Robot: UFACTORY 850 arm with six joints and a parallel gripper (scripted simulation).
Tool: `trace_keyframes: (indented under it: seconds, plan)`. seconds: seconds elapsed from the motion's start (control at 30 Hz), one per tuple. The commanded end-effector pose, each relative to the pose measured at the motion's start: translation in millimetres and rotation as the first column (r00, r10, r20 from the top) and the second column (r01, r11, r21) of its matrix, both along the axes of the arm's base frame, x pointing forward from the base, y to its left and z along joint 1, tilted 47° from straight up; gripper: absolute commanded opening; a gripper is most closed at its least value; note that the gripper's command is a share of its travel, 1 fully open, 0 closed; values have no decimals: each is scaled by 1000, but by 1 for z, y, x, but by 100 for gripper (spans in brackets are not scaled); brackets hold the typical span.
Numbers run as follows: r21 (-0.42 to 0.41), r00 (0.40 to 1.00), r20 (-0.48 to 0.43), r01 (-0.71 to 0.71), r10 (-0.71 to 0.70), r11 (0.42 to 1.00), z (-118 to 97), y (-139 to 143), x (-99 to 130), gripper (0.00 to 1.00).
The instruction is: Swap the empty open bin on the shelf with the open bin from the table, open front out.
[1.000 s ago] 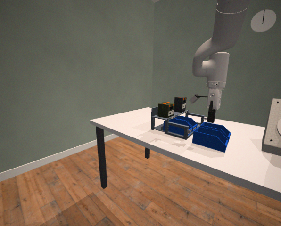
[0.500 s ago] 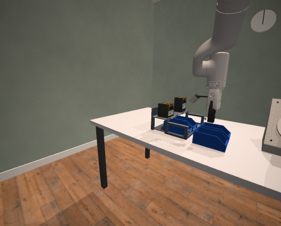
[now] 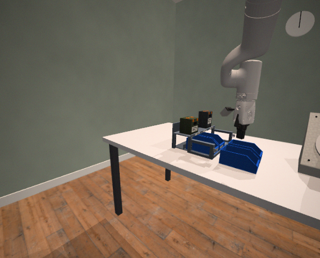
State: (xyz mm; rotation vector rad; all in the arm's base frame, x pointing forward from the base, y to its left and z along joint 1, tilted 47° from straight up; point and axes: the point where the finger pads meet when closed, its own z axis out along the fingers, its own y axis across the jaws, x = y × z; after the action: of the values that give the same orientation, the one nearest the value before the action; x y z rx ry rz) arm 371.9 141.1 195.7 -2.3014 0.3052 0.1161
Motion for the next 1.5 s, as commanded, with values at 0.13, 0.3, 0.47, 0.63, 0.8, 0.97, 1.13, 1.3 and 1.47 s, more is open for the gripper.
trace_keyframes:
  seconds: [0.13, 0.3, 0.47, 0.63, 0.8, 0.97, 1.13, 1.3, 1.47]
  plan:
    - [-51, 899, -320, 298, -299, 953, -19, -22, 6, 0]
    - [-79, 834, -400, 381, -380, 921, -27, -30, 7, 0]
    - [-164, 646, -552, 535, -527, 829, -40, -45, 9, 0]
    - [-248, 464, -642, 627, -610, 738, -53, -59, 10, 0]
    - [-344, 260, -703, 690, -662, 636, -65, -71, 10, 0]
    - [-439, 61, -731, 719, -679, 538, -70, -77, 9, 0]
    - [-541, -148, -732, 720, -665, 435, -77, -84, 8, 0]
    - [-643, -355, -702, 688, -618, 336, -81, -88, 8, 0]
    - [-739, -540, -641, 626, -545, 250, -82, -88, 8, 0]
